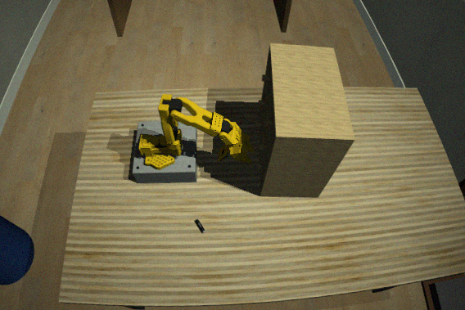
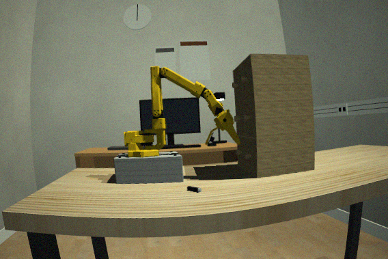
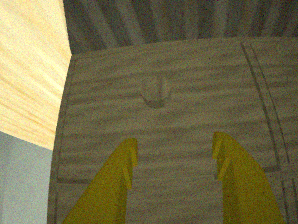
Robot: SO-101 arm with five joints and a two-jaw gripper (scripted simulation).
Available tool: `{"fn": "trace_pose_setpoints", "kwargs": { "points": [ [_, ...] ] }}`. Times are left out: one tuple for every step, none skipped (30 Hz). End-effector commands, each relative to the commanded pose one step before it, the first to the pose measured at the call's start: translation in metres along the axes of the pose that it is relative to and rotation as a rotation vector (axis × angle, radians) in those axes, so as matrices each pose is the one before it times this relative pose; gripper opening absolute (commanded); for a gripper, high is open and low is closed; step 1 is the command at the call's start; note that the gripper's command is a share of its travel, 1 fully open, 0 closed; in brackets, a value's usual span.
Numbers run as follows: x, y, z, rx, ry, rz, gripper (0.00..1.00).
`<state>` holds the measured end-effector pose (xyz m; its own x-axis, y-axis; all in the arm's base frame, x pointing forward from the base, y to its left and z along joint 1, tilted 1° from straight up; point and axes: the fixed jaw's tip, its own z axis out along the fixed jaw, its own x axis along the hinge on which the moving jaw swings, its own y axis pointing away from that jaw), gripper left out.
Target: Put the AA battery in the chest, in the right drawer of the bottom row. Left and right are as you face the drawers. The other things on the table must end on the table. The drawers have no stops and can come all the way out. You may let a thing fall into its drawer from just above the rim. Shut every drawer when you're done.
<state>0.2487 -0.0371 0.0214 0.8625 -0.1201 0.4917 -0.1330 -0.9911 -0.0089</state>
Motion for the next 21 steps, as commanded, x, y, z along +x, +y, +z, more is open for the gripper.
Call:
{"fn": "trace_pose_setpoints", "kwargs": {
  "points": [
    [-0.00457, -0.00068, -0.01619, 0.00252, 0.00276, 0.0106, 0.21],
    [-0.00141, -0.0001, -0.003867, 0.00031, -0.00003, 0.0, 0.21],
    [-0.00153, -0.00009, -0.003773, 0.00031, -0.00004, 0.0, 0.21],
    [-0.00164, -0.00009, -0.003676, 0.00031, -0.00003, 0.0, 0.21],
    [-0.00175, -0.00008, -0.003574, 0.00031, -0.00004, 0.0, 0.21],
    [-0.00185, -0.00008, -0.00347, 0.00031, -0.00003, 0.0, 0.21],
    [-0.00195, -0.00007, -0.003361, 0.00031, -0.00005, 0.0, 0.21],
    [-0.00205, -0.00006, -0.003251, 0.00031, -0.00003, 0.0, 0.21],
    [-0.00214, -0.00005, -0.003137, 0.00031, -0.00005, 0.0, 0.21],
    [-0.00222, -0.00005, -0.003022, 0.00031, -0.00003, 0.0, 0.21],
    [-0.0023, -0.00004, -0.002902, 0.00031, -0.00005, 0.0, 0.21],
    [-0.00237, -0.00004, -0.002782, 0.00031, -0.00003, 0.0, 0.21],
    [0.0, 0.0, 0.0, 0.0, 0.0, 0.0, 0.21],
    [0.0, 0.0, 0.0, 0.0, 0.0, 0.0, 0.21],
    [-0.00244, -0.00003, -0.002658, 0.00031, -0.00005, 0.0, 0.21],
    [-0.0025, -0.00002, -0.002535, 0.00031, -0.00003, 0.0, 0.21],
    [-0.00256, -0.00002, -0.002408, 0.00031, -0.00005, 0.0, 0.21],
    [-0.00261, -0.00001, -0.002281, 0.00031, -0.00003, 0.0, 0.21],
    [-0.00266, -0.00001, -0.002151, 0.00031, -0.00005, 0.0, 0.21],
    [-0.0027, 0.0, -0.002023, 0.00031, -0.00003, 0.0, 0.21],
    [-0.00274, 0.0, -0.001891, 0.00031, -0.00005, 0.0, 0.21]
  ]
}}
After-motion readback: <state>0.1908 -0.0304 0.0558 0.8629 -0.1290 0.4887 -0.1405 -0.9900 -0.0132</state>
